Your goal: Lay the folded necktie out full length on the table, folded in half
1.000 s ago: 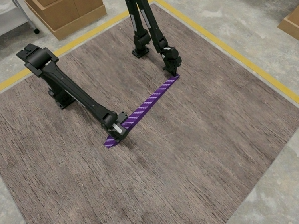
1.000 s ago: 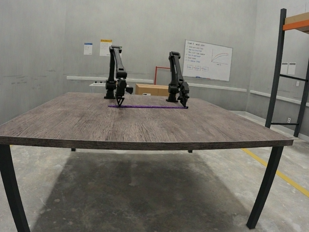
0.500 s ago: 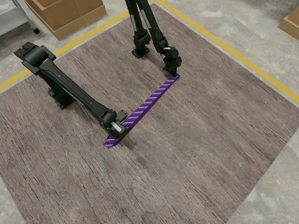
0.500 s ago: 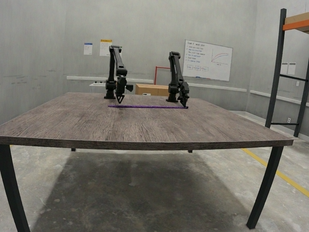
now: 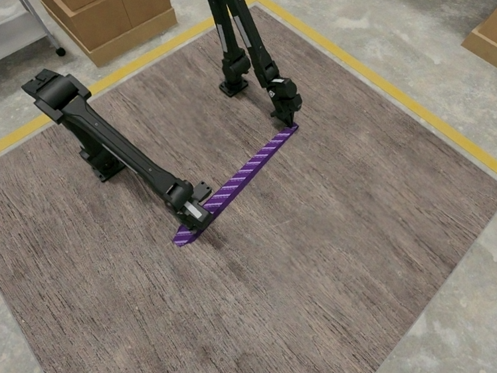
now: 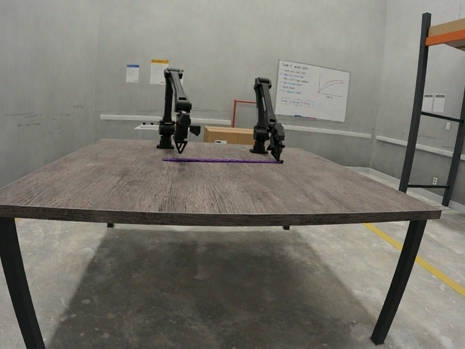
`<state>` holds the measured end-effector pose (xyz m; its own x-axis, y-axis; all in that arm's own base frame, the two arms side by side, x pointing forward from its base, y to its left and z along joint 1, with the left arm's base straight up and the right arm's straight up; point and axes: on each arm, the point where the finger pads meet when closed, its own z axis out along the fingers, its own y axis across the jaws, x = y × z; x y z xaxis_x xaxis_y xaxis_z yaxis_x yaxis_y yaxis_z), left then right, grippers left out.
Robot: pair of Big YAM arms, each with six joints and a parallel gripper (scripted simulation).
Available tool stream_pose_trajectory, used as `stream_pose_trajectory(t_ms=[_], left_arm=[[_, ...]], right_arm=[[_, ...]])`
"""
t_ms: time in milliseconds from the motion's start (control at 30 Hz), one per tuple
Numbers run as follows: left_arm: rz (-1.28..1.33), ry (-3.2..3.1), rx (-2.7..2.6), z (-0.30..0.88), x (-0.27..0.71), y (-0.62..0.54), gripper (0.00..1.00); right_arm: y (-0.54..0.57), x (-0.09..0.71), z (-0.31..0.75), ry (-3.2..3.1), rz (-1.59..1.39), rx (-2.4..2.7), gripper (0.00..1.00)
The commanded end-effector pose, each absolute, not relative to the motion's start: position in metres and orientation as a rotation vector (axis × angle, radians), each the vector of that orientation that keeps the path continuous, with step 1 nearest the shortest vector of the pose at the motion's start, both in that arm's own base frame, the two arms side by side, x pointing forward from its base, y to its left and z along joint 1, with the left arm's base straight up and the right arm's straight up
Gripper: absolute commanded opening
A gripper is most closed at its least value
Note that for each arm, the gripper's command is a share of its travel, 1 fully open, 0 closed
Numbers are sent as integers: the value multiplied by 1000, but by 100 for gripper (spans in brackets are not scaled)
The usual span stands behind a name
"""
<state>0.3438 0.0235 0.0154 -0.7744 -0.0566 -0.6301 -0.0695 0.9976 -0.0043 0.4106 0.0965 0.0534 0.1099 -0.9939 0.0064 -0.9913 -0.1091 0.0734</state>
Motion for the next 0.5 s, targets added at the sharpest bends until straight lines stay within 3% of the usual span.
stream_pose_trajectory(t_ms=[0,467], left_arm=[[30,2442,-83,18,351,23,4],[30,2442,-83,18,351,23,4]], right_arm=[[95,436,86,-2100,0,2337,100],[95,436,105,-2100,0,2337,100]])
